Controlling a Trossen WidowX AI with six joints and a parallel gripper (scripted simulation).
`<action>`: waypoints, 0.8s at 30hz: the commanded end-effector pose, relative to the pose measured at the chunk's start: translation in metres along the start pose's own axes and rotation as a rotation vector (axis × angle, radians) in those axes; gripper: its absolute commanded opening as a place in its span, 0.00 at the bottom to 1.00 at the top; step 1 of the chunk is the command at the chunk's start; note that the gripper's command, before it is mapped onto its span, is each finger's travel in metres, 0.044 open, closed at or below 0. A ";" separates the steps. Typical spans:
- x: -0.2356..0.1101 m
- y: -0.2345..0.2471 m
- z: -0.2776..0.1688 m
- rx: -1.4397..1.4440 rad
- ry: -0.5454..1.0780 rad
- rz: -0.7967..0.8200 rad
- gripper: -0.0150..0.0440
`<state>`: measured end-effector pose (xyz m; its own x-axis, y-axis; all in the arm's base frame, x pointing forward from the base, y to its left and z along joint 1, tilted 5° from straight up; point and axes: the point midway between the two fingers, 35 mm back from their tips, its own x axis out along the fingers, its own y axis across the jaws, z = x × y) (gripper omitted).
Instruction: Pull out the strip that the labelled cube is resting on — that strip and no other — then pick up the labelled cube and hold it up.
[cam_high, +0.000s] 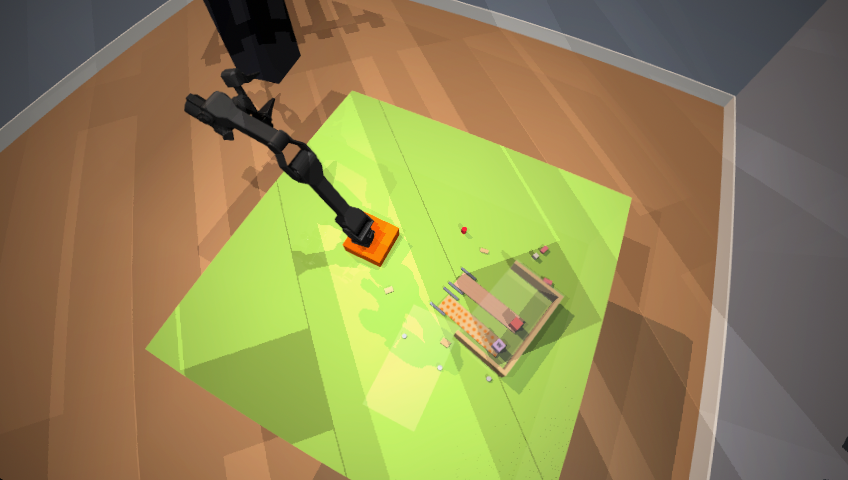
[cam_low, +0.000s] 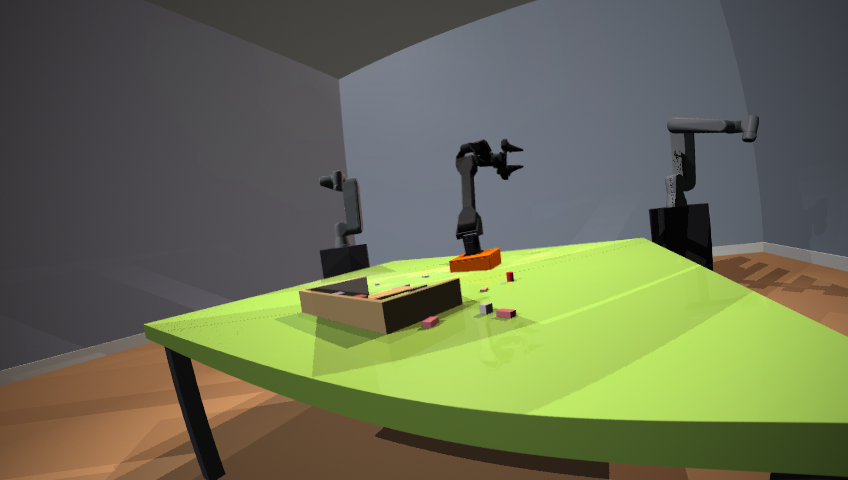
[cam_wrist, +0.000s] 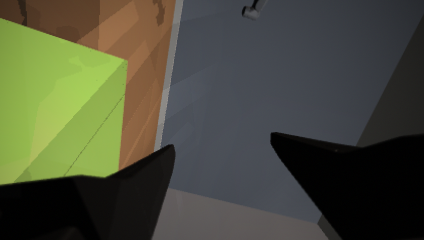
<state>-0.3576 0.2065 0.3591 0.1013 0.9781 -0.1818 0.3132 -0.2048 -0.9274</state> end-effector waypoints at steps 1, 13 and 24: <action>0.003 0.000 -0.001 0.005 0.005 0.005 0.93; 0.156 0.048 -0.136 0.377 0.354 0.268 0.93; 0.216 0.130 -0.307 0.814 0.720 0.378 0.93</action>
<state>-0.0548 0.3822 0.3075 0.6240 0.6206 -0.4748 -0.4369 -0.2266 -0.8705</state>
